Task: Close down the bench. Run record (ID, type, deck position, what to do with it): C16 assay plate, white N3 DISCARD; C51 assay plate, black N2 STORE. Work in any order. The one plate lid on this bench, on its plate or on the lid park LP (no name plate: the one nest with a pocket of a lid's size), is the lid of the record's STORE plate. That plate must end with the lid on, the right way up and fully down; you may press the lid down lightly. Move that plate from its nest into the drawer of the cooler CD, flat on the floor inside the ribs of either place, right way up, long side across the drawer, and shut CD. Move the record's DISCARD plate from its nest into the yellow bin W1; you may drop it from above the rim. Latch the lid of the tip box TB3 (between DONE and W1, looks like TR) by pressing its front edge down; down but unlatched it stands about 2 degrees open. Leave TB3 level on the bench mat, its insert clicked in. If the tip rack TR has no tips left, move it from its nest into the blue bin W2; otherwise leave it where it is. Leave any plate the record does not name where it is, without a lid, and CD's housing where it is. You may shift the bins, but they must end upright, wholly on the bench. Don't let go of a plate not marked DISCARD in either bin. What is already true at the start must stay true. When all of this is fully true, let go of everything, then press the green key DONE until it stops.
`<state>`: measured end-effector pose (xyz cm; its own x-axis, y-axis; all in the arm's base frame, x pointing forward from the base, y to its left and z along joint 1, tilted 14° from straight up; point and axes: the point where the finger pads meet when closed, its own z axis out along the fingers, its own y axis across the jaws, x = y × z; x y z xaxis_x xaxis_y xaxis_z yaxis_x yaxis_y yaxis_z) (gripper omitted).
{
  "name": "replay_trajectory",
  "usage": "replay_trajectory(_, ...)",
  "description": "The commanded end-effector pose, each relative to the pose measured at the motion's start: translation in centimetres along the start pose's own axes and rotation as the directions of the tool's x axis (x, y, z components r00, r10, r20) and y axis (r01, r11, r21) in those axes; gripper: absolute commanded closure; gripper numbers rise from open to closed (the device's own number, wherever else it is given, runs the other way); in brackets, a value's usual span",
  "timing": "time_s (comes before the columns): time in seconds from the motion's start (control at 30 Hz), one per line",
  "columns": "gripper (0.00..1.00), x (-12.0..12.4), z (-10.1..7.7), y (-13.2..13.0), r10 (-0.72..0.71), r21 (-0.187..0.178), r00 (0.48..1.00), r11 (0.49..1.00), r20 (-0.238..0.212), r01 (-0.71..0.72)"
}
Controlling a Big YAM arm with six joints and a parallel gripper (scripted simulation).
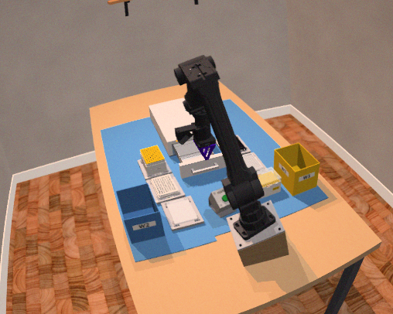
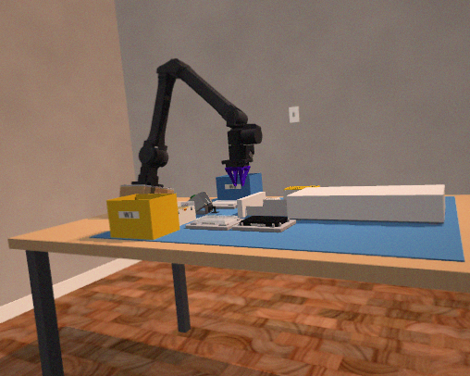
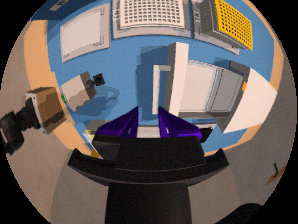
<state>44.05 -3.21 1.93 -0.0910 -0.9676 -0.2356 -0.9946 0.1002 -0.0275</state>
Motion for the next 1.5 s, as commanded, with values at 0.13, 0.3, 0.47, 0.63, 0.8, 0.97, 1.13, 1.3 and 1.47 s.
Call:
replay_trajectory(0.13,0.7,0.1,-3.8,-2.9,-0.014,0.081,1.0,0.997,-0.004,0.014)
replay_trajectory(0.3,0.7,0.1,-4.5,-2.8,-0.014,0.081,1.0,0.997,-0.004,0.014)
replay_trajectory(0.47,0.7,0.2,-5.3,-2.8,-0.011,0.082,1.0,0.997,-0.004,0.011)
replay_trajectory(0.63,0.7,-0.1,-5.1,-2.7,-0.016,0.071,1.0,0.997,-0.003,0.016)
replay_trajectory(0.8,0.7,0.2,-6.4,-2.8,-0.011,0.083,1.0,0.996,-0.005,0.012)
replay_trajectory(0.97,0.7,0.0,-6.0,-2.9,-0.016,0.078,1.0,0.997,-0.004,0.016)
replay_trajectory(1.13,0.7,0.0,-5.7,-2.9,-0.014,0.072,1.0,0.997,-0.003,0.014)
replay_trajectory(1.3,0.7,-0.1,-4.9,-1.8,-0.008,0.049,1.0,0.999,-0.002,0.008)
replay_trajectory(1.47,0.0,-1.8,-4.7,0.3,0.123,0.044,0.992,0.991,0.006,-0.123)
